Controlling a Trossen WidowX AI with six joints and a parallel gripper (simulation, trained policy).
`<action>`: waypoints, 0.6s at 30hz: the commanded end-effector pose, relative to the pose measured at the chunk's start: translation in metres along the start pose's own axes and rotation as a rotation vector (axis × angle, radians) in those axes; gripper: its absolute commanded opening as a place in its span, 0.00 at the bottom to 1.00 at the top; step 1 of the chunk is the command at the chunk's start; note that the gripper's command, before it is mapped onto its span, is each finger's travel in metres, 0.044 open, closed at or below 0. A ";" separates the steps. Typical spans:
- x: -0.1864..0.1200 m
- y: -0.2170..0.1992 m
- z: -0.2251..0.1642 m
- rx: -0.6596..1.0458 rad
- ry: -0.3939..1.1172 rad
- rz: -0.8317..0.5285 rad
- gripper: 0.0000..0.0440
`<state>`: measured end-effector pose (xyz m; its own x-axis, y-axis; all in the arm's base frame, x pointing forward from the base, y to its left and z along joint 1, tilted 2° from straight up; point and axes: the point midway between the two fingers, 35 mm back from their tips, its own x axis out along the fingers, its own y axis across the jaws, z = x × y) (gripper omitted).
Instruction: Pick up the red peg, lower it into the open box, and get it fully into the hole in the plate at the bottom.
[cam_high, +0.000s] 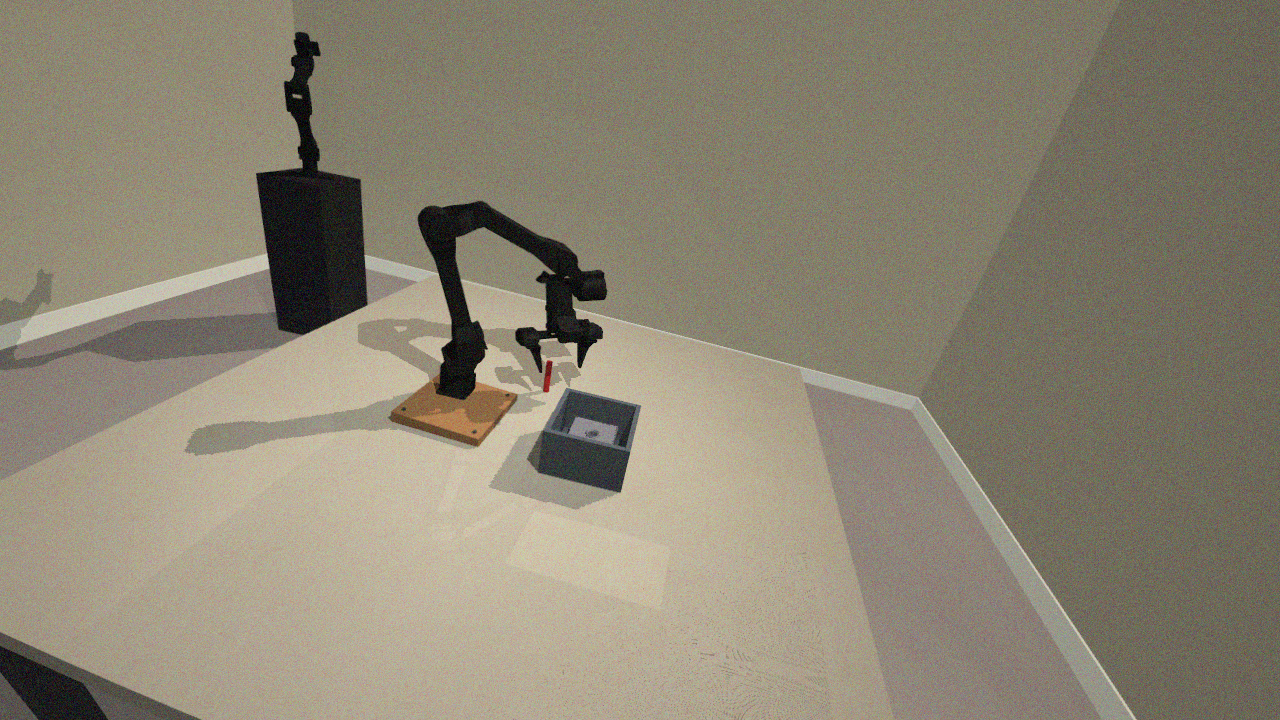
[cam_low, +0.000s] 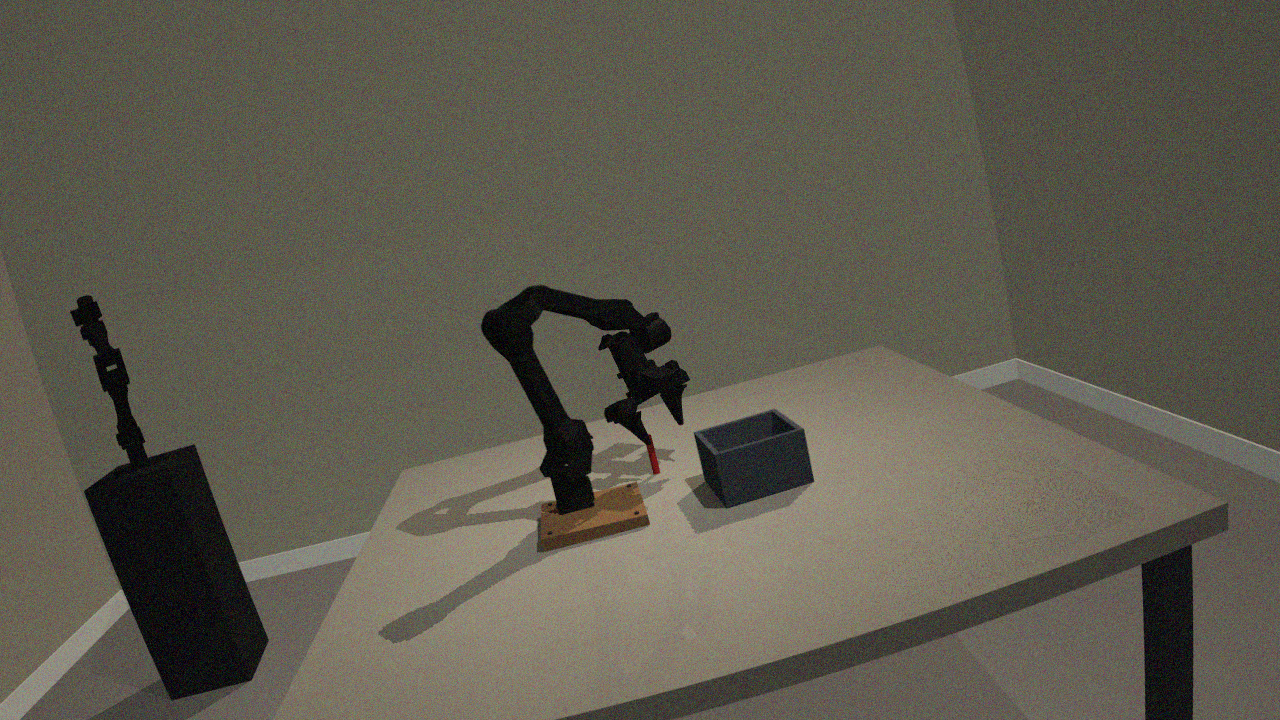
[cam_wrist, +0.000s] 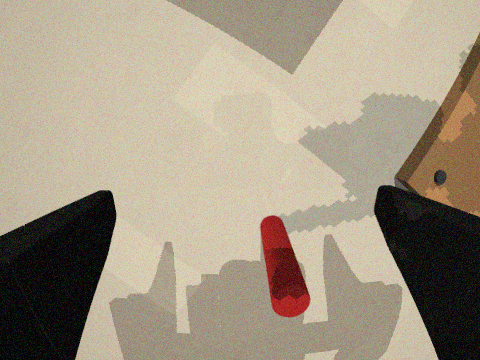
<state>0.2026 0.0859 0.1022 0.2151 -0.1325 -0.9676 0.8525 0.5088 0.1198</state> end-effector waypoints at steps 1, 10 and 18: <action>0.017 -0.004 -0.007 0.000 0.019 -0.006 1.00; 0.048 -0.009 -0.022 0.023 0.059 0.002 0.89; 0.050 -0.016 -0.029 0.021 0.123 -0.025 0.42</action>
<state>0.1889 0.0953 0.0468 0.1531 -0.0526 -0.9868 0.8679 0.4848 0.1088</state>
